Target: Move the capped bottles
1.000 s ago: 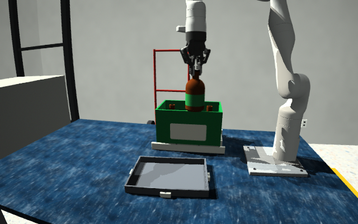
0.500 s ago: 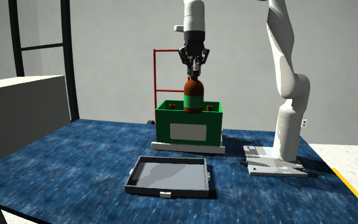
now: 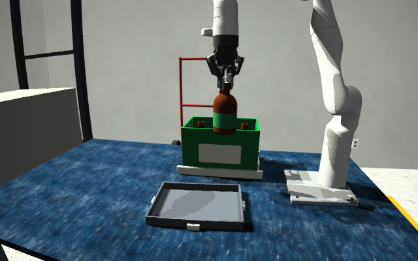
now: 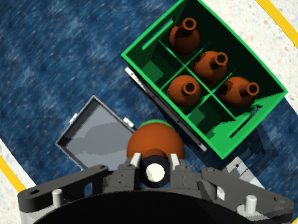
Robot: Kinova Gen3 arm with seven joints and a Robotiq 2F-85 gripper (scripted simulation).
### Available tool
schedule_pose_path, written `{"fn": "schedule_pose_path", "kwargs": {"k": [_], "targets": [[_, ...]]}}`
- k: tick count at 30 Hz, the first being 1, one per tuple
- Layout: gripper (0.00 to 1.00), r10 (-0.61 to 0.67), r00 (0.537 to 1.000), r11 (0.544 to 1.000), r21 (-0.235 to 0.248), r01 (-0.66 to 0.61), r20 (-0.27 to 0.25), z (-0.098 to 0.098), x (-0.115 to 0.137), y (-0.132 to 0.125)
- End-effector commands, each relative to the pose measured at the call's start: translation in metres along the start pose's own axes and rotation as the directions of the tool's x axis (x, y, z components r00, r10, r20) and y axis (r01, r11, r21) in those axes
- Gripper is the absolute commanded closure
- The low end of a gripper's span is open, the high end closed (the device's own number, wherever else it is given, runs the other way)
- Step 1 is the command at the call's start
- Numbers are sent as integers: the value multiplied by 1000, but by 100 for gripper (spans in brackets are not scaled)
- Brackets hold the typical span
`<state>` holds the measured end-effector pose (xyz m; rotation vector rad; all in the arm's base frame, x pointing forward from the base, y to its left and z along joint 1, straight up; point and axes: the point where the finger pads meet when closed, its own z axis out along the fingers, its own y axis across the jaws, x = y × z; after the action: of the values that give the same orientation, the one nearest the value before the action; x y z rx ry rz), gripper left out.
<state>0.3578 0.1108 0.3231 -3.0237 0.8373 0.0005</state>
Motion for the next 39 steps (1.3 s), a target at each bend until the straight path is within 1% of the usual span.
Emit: {"fn": "schedule_pose_path", "kwargs": {"k": [1,5,8,22,25,39], "targets": [[100,1,1000,1000,-1,-1,-4,-1,-5,-7],[100,1,1000,1000,-2,-1,-5,-2,-10,-13],[100,0,1000,1000,2,0,-2,-1,-10,-12],[100,1,1000,1000,-2,-1,-5,-2,-29,-33],[100,1,1000,1000,3,-1,-3,-2,-29,-32],[100,1,1000,1000,-2,-1,-5,-1,-48,-53]]}}
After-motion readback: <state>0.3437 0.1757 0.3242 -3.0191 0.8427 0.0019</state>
